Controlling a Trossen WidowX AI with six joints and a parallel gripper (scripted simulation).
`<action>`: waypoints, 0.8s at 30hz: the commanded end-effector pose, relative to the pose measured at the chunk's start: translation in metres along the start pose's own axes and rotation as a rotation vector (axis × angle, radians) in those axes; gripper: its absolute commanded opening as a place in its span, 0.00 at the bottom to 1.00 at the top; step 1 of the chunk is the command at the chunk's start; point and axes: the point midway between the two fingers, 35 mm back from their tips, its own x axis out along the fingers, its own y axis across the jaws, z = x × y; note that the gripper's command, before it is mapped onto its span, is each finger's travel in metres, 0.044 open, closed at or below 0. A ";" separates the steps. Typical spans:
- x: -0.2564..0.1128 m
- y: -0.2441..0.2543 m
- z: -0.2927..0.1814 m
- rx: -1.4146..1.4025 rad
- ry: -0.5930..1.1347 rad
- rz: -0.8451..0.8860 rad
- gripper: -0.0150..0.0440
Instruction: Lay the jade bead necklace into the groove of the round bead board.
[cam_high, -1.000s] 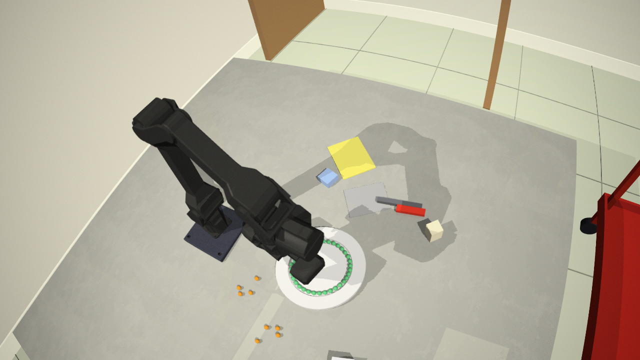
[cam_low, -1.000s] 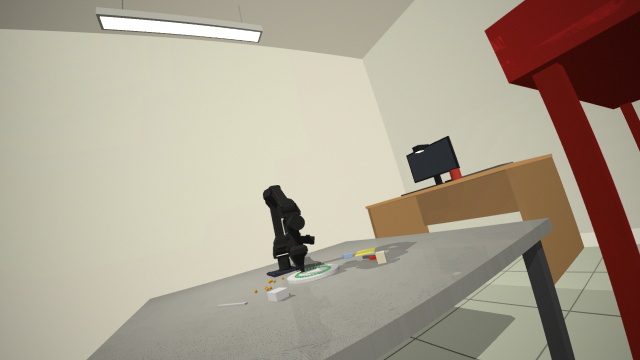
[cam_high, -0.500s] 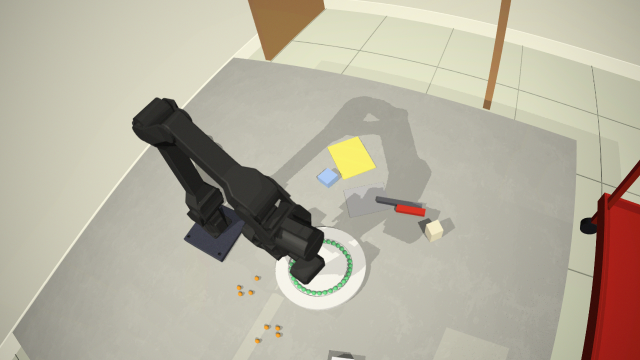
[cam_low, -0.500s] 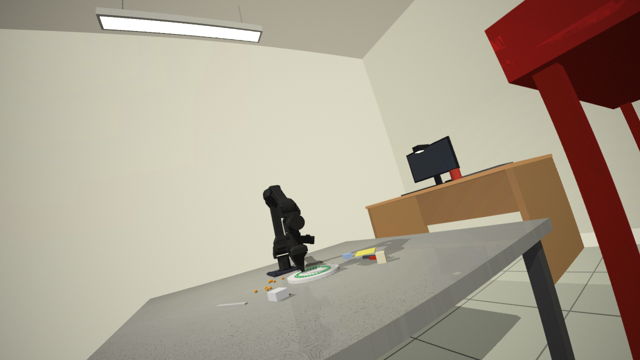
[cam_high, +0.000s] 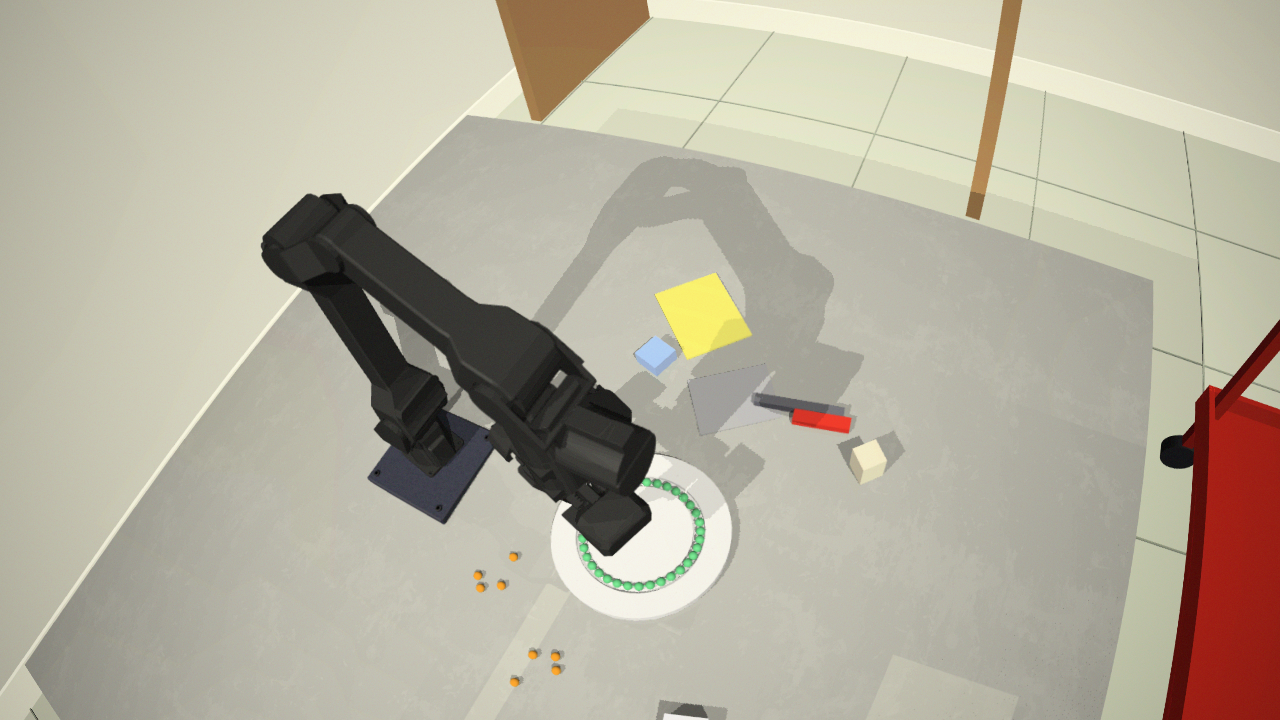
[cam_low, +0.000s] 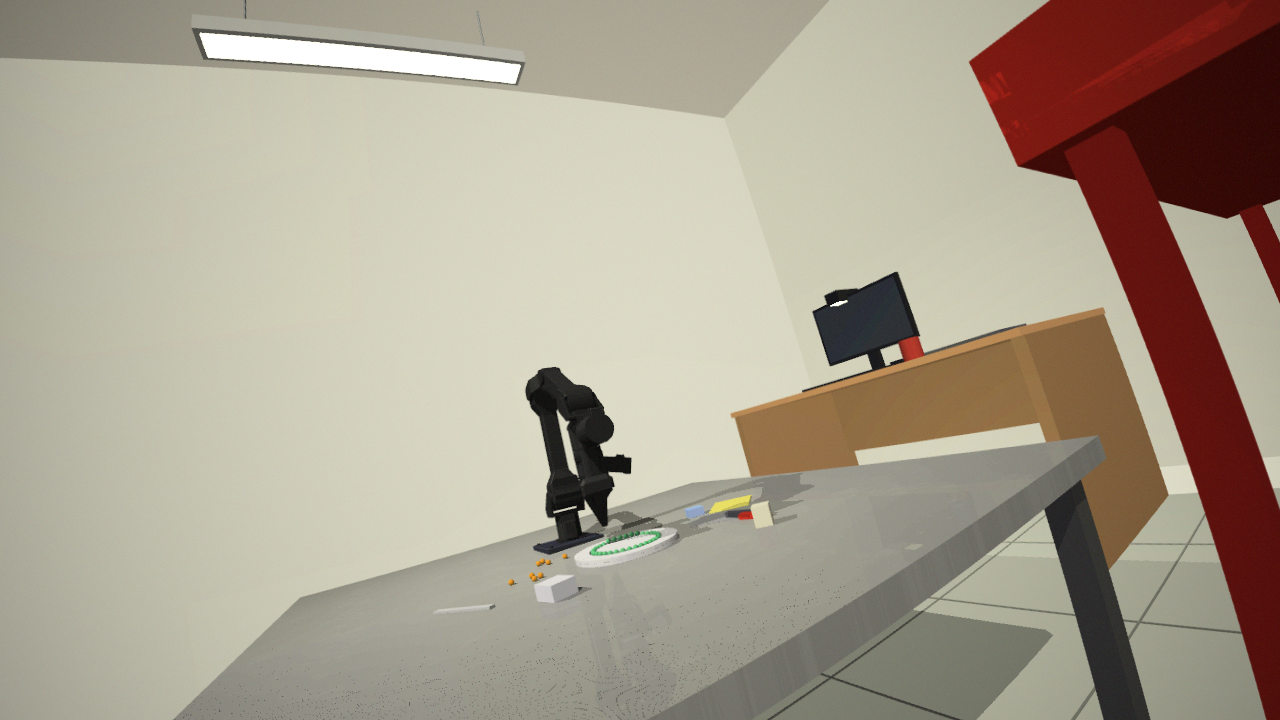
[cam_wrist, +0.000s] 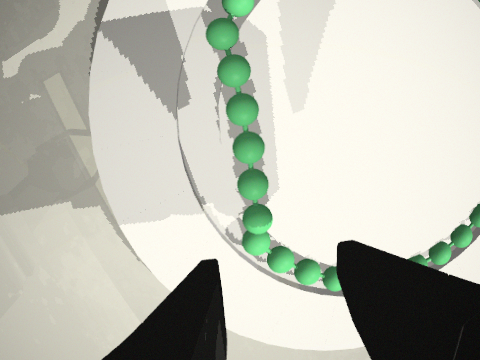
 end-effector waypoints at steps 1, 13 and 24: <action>0.011 0.001 0.000 0.010 0.001 0.006 0.46; 0.015 0.000 0.000 0.005 0.000 0.001 0.46; 0.033 0.001 0.000 0.009 0.001 0.006 0.46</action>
